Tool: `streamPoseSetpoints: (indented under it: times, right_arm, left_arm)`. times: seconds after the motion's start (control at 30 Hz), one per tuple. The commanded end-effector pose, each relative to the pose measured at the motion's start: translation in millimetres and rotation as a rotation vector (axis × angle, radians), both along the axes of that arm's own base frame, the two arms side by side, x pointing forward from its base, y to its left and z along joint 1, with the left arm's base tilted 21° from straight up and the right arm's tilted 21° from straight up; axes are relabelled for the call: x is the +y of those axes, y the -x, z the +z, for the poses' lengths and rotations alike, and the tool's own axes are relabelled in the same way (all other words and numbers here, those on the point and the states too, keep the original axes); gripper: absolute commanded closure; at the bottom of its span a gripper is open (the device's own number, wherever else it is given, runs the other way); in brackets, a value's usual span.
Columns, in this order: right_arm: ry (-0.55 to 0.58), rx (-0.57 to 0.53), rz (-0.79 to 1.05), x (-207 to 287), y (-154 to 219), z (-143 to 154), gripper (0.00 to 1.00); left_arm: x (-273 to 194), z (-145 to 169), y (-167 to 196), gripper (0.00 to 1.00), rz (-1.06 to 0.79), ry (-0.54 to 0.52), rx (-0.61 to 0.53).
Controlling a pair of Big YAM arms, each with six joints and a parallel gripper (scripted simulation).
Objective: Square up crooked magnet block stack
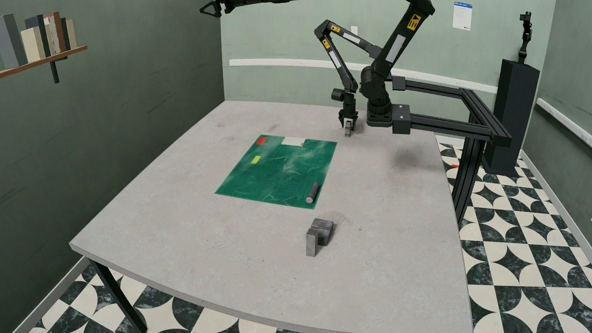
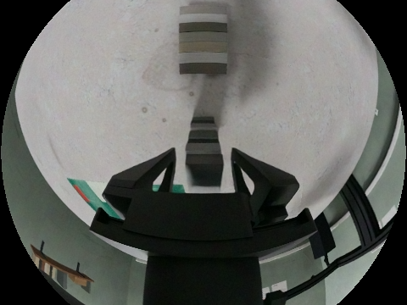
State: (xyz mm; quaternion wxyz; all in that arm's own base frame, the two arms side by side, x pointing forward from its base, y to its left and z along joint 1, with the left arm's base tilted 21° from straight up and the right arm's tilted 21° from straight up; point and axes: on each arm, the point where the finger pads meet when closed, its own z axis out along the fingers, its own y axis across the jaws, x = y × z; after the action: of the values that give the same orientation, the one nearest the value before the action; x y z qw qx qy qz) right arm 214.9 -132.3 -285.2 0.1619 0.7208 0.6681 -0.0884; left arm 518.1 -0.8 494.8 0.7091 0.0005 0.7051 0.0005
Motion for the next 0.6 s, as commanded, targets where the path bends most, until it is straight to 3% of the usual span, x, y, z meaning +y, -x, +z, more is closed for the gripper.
streamPoseSetpoints:
  times: [0.0, 0.23, 0.33, 0.5, 0.57]
  right_arm:
    - [-0.005, 0.011, 0.001, 3.6, 6.1, 0.9, 0.40]
    - [-0.005, 0.011, 0.001, 3.6, 6.1, 0.9, 0.40]
    - [-0.008, 0.021, -0.002, 13.5, 15.6, 23.7, 0.40]
    - [0.002, -0.002, 0.013, 6.7, 2.2, 8.4, 0.40]
    - [-0.011, 0.036, 0.005, 11.3, 24.8, 13.3, 0.40]
  left_arm:
    - [-8.8, 24.3, 3.2, 0.00, -0.015, -0.012, -0.055]
    - [-8.8, 24.3, 3.2, 0.00, -0.015, -0.012, -0.055]
    - [-8.8, 24.3, 3.2, 0.00, -0.015, -0.012, -0.055]
    - [-8.8, 24.3, 3.2, 0.00, -0.015, -0.012, -0.055]
    - [-8.8, 24.3, 3.2, 0.00, -0.015, -0.012, -0.055]
